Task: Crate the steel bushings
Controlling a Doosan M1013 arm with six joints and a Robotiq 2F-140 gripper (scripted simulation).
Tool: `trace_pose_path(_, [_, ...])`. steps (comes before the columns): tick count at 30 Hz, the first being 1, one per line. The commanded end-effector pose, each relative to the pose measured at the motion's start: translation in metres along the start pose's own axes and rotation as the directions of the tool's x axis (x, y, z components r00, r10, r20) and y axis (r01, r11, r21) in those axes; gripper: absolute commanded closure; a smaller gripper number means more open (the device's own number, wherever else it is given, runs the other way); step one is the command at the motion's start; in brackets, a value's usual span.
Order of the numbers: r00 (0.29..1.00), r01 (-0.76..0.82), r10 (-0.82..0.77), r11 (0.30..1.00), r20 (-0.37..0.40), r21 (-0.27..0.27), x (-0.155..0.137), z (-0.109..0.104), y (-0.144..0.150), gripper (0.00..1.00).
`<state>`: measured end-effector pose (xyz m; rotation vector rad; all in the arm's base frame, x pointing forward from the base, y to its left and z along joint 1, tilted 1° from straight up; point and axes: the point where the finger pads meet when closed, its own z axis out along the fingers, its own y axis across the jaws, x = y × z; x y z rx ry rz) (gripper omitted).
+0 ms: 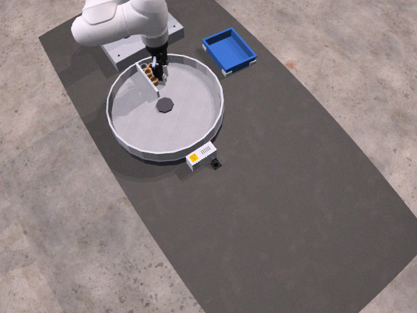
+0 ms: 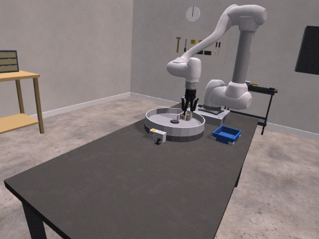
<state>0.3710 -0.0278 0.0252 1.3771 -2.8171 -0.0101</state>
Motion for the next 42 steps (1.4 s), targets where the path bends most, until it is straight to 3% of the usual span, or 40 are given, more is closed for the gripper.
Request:
trace_pose_path(1, [1.000, 0.000, 0.000, 1.000, 0.000, 0.000, 0.0000, 0.0000, 0.0000, 0.76])
trace_pose_path(21, [1.000, 0.000, 0.000, 1.000, 0.000, 0.000, 0.0000, 0.0000, 0.0000, 0.76])
trace_pose_path(22, [1.000, 0.000, 0.000, 1.000, 0.000, 0.000, 0.0000, 0.0000, 0.0000, 1.00])
trace_pose_path(42, [1.000, 0.000, 0.000, 1.000, 0.000, 0.000, 0.0000, 0.0000, 0.0000, 1.00])
